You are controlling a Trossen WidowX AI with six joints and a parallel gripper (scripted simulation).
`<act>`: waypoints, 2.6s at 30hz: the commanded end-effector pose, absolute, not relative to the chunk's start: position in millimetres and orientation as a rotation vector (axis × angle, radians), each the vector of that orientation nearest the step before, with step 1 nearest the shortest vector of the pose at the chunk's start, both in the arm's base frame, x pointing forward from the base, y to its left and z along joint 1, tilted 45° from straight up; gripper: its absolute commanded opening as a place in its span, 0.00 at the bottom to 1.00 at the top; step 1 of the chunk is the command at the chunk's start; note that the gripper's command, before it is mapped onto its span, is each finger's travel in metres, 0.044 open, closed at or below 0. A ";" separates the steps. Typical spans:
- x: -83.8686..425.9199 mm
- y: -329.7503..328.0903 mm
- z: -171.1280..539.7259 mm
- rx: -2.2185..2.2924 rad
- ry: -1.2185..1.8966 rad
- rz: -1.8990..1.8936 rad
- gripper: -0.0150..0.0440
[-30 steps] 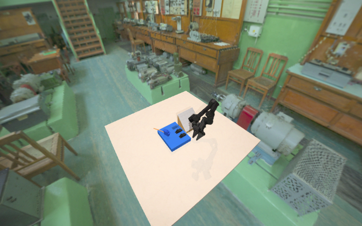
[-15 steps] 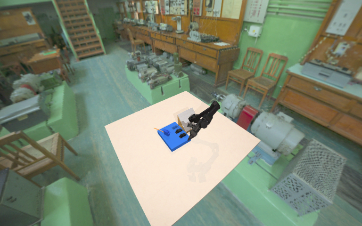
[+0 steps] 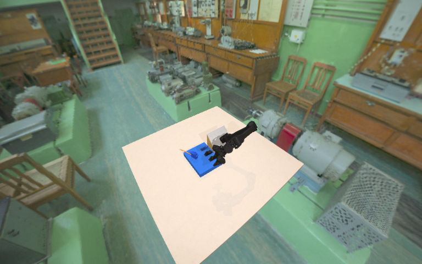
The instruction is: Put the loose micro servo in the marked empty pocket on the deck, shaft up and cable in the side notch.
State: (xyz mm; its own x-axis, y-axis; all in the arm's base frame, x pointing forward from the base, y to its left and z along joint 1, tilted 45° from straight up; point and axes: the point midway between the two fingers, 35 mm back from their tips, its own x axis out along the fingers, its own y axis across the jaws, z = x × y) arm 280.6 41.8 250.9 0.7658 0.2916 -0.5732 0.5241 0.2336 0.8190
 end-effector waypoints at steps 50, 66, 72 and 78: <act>329.5 -58.8 116.1 -0.218 1.083 0.713 1.00; 326.0 -90.8 72.1 -0.545 0.869 1.137 1.00; 323.2 -102.0 56.0 -0.651 0.734 1.274 1.00; 319.2 -112.6 40.1 -0.753 0.572 1.388 1.00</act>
